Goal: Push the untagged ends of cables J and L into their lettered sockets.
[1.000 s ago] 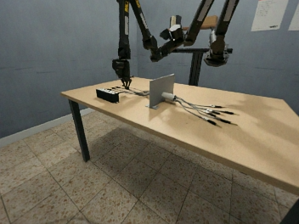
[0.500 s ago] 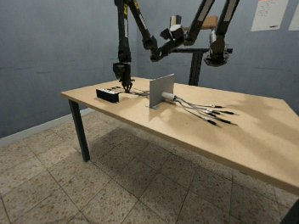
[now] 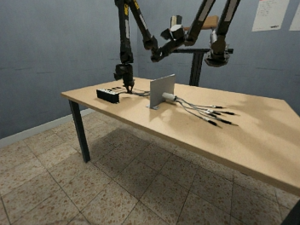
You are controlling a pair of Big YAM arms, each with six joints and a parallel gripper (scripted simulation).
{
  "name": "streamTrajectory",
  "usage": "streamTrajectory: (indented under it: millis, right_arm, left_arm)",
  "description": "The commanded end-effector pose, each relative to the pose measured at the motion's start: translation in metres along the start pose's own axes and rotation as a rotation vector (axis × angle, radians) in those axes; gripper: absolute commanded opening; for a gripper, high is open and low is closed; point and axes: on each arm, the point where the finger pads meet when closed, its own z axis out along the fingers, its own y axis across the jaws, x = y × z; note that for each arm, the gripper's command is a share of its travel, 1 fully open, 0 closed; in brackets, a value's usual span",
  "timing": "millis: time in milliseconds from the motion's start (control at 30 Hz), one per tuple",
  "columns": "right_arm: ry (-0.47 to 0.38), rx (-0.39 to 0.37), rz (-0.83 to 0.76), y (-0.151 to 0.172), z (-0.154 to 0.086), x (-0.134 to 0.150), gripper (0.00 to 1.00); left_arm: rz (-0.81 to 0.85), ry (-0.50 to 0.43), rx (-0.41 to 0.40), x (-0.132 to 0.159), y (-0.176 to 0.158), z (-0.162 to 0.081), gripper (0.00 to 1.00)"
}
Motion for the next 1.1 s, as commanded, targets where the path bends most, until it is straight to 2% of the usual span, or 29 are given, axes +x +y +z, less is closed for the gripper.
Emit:
streamTrajectory:
  millis: [0,67,133,300,633,867,1067]
  right_arm:
    - [0.007,-0.011,-0.254,-0.001,-0.001,0.008,0.05]
    - [0.006,-0.009,-0.336,-0.003,-0.001,0.008,0.05]
    - [0.006,-0.009,-0.336,-0.003,-0.001,0.008,0.05]
    - [-0.009,-0.032,-0.575,0.0,-0.009,0.003,0.05]
    - [-0.032,-0.045,-0.951,-0.003,-0.014,-0.004,0.05]
    - [-0.037,-0.053,-1.016,-0.002,-0.016,-0.003,0.05]
    - [-0.029,-0.049,-0.987,0.001,-0.015,-0.004,0.05]
  left_arm:
    - [-0.003,-0.005,0.001,-0.002,-0.001,0.0,1.0]
    - [-0.003,-0.005,0.001,-0.002,-0.001,0.0,1.0]
    - [-0.003,-0.005,0.001,-0.002,-0.001,0.0,1.0]
    - [-0.003,-0.005,0.001,-0.002,-0.001,0.0,1.0]
    - [-0.003,-0.005,0.001,-0.002,-0.001,0.0,1.0]
    - [-0.003,-0.005,0.001,-0.002,-0.001,0.0,1.0]
    - [-0.003,-0.005,0.001,-0.002,-0.001,0.0,1.0]
